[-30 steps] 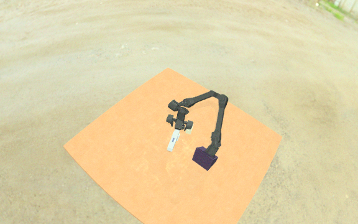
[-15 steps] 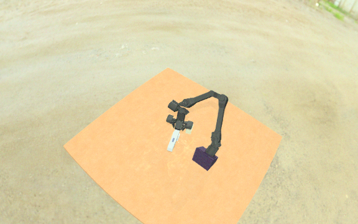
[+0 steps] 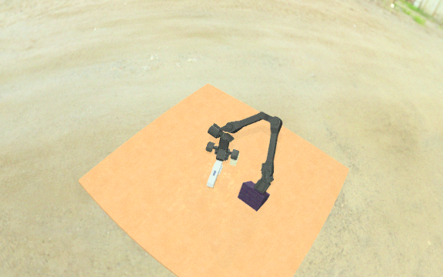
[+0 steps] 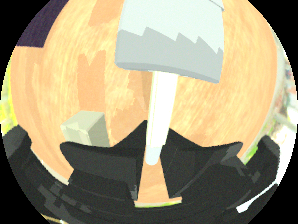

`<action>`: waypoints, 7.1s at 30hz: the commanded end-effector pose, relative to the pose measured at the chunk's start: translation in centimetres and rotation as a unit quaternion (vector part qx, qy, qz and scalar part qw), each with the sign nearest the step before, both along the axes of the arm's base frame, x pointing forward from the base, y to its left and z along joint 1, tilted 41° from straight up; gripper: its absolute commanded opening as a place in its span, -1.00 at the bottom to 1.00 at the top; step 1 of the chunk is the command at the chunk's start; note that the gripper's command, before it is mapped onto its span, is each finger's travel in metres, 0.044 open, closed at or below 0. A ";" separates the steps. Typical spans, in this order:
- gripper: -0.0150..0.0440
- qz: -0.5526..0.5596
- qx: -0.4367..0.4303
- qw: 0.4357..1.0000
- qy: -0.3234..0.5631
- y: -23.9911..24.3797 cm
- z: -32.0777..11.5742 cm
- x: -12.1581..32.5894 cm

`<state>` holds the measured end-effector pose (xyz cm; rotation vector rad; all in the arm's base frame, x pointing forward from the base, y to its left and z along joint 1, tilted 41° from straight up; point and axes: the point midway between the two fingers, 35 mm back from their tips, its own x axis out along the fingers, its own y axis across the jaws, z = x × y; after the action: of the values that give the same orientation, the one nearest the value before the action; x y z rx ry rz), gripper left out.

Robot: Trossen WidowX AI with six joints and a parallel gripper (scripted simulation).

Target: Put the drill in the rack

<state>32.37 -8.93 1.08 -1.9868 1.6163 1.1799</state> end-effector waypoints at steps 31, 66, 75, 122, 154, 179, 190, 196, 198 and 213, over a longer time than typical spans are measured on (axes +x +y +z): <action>-0.49 -0.002 0.001 1.000 0.001 -2.0 1.9 1.1; -0.49 -0.002 0.000 1.000 0.001 -4.5 4.6 2.4; -0.49 -0.002 0.000 1.000 0.001 -4.2 5.1 2.3; -0.49 -0.002 0.001 1.000 0.001 -2.3 7.1 2.1; -0.49 -0.002 0.000 1.000 0.002 -4.0 9.2 -2.1; -0.49 -0.002 0.000 1.000 0.002 -6.3 8.4 -4.1; -0.49 -0.002 -0.001 1.000 0.002 -7.1 7.6 -4.1; -0.49 -0.002 -0.001 1.000 0.002 -7.7 7.0 -4.1; -0.49 -0.002 -0.001 1.000 0.002 -7.9 6.8 -4.1; 0.40 -0.004 -0.003 1.000 -0.001 -8.1 6.7 -4.0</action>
<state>28.39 -16.99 7.77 -1.9838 1.6257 1.1748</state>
